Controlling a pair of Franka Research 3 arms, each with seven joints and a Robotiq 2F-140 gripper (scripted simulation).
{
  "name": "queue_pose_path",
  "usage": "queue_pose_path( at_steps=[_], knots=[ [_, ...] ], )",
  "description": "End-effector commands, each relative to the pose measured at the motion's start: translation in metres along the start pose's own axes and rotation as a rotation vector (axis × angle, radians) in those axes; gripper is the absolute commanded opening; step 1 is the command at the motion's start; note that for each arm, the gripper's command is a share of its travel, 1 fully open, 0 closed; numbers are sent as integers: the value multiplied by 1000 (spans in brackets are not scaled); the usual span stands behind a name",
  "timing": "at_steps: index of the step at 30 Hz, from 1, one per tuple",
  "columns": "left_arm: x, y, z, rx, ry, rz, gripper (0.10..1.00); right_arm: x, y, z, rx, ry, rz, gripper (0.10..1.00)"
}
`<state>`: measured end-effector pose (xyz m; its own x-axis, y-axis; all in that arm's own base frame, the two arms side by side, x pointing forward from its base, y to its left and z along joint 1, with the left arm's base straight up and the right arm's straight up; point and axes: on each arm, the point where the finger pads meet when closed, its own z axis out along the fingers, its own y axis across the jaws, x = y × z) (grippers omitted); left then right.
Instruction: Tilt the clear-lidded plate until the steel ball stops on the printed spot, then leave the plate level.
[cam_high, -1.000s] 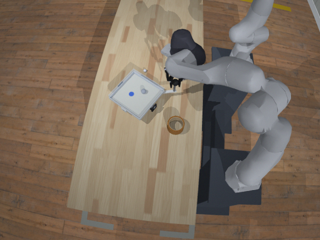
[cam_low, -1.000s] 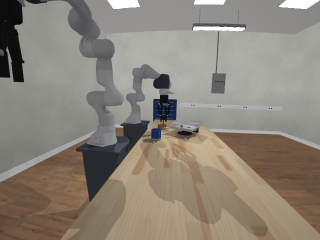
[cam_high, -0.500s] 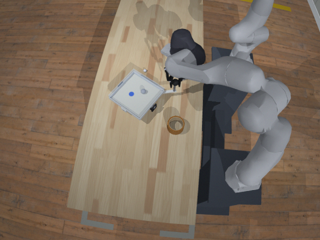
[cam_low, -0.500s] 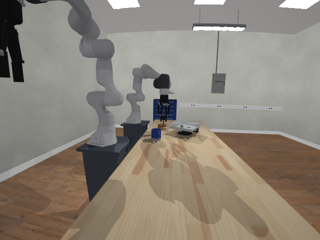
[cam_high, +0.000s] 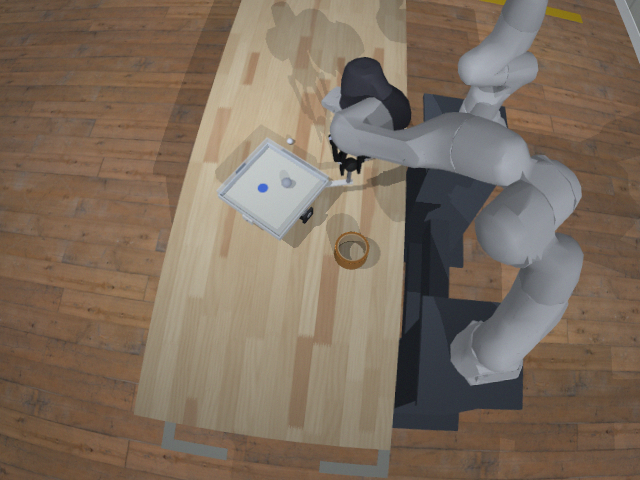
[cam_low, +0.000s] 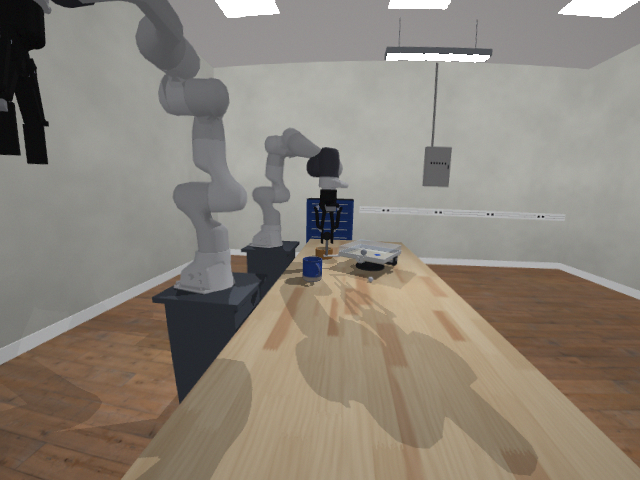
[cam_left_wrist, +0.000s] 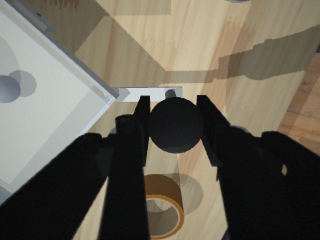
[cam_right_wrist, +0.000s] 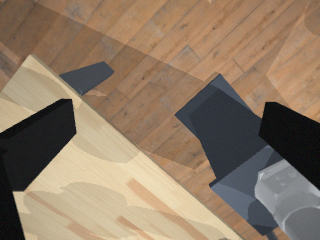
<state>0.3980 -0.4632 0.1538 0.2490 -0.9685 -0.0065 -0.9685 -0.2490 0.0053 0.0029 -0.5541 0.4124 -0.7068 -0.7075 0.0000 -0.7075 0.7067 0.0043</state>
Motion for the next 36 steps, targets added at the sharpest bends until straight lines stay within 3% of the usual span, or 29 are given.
queue_pose_path(
  at_steps=[1, 36],
  knots=[
    [1, -4, -5, 5, 7, -2, 99, 0, 0, -1, 4, 0, -5, 1000],
    [5, -4, -5, 5, 7, -2, 99, 0, 0, -1, 4, 0, -5, 1000]
  ],
)
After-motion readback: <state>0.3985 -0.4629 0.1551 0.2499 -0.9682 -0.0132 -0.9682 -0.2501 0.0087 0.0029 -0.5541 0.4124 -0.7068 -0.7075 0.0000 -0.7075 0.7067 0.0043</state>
